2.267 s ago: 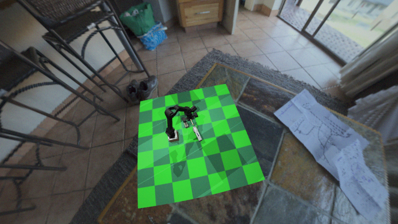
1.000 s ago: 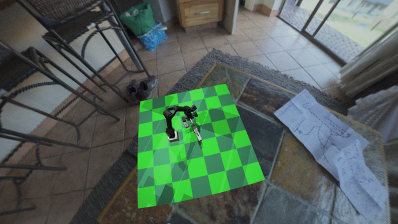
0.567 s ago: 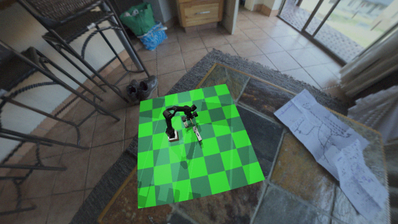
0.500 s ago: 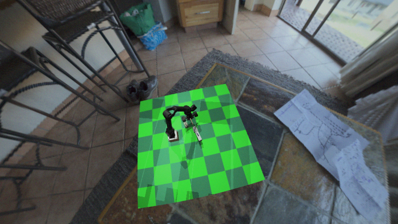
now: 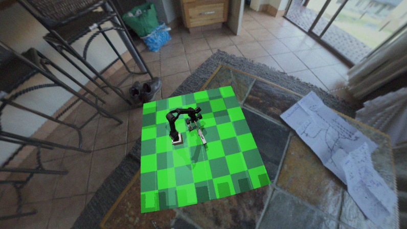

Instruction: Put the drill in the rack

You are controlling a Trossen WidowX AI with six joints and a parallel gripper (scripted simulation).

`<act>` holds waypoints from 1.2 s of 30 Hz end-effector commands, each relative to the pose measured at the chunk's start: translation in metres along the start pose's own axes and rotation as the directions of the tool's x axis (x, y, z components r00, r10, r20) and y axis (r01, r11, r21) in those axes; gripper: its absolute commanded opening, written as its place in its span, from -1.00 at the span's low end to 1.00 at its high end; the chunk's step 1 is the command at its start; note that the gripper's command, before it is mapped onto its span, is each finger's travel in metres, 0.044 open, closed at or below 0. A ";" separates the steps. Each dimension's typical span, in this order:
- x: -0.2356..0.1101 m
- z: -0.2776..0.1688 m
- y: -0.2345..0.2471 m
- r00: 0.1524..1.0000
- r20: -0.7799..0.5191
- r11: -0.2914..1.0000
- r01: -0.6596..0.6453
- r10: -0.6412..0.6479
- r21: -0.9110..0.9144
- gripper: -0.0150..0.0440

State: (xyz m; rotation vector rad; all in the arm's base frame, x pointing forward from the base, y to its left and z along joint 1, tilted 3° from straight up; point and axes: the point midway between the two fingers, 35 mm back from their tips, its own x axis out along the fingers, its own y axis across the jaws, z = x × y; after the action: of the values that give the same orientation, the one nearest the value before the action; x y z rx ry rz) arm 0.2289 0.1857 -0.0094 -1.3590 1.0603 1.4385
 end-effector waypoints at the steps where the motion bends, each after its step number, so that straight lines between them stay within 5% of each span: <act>1: -0.003 0.000 0.000 1.000 0.002 1.000 0.001 -0.001 -0.005 -0.49; 36: -0.013 0.011 0.042 1.000 0.003 1.000 -0.002 0.002 -0.005 -0.49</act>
State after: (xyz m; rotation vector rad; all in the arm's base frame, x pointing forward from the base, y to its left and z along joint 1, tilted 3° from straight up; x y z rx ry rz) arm 0.1923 0.1855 0.0039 -1.3650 1.0528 1.4445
